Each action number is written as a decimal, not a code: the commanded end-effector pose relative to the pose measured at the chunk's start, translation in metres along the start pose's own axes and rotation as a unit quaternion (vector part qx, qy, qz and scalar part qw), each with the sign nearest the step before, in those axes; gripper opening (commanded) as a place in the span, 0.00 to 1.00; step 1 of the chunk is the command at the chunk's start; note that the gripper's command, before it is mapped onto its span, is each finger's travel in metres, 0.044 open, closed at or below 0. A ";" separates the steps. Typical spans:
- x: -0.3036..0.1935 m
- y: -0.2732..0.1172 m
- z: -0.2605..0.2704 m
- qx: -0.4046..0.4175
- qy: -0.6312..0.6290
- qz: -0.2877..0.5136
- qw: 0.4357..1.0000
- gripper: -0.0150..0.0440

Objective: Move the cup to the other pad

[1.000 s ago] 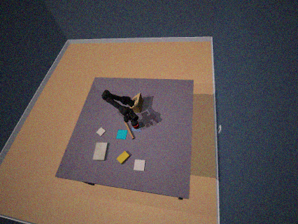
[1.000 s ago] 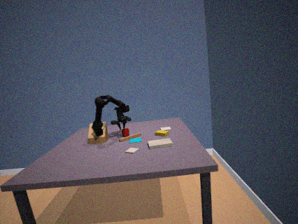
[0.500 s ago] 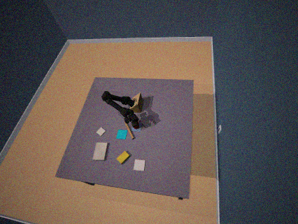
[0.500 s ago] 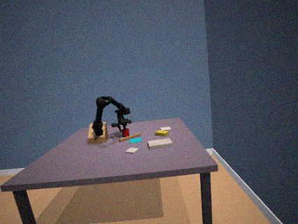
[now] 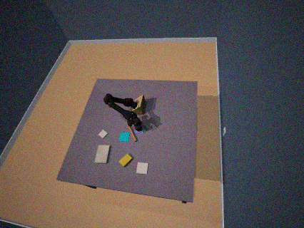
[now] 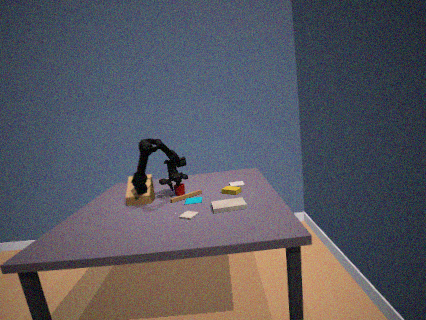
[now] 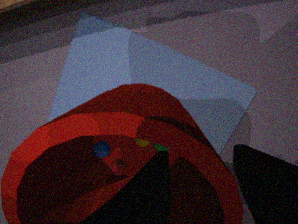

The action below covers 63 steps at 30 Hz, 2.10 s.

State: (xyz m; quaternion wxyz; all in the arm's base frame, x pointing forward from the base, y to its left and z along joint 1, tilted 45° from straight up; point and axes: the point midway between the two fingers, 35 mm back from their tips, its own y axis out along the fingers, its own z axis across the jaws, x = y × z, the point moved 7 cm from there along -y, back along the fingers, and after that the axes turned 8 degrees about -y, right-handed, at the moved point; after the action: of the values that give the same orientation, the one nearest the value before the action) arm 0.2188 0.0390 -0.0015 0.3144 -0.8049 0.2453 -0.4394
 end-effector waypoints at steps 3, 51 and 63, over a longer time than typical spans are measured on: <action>0.000 0.000 0.000 0.000 0.000 0.000 1.000 0.33; -0.002 -0.050 -0.007 -0.002 -0.008 -0.003 1.000 0.25; 0.019 -0.050 -0.007 -0.001 -0.006 -0.002 1.000 0.25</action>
State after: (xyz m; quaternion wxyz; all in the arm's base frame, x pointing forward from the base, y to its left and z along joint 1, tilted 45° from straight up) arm 0.2237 0.0605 0.0434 0.3109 -0.8097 0.2454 -0.4330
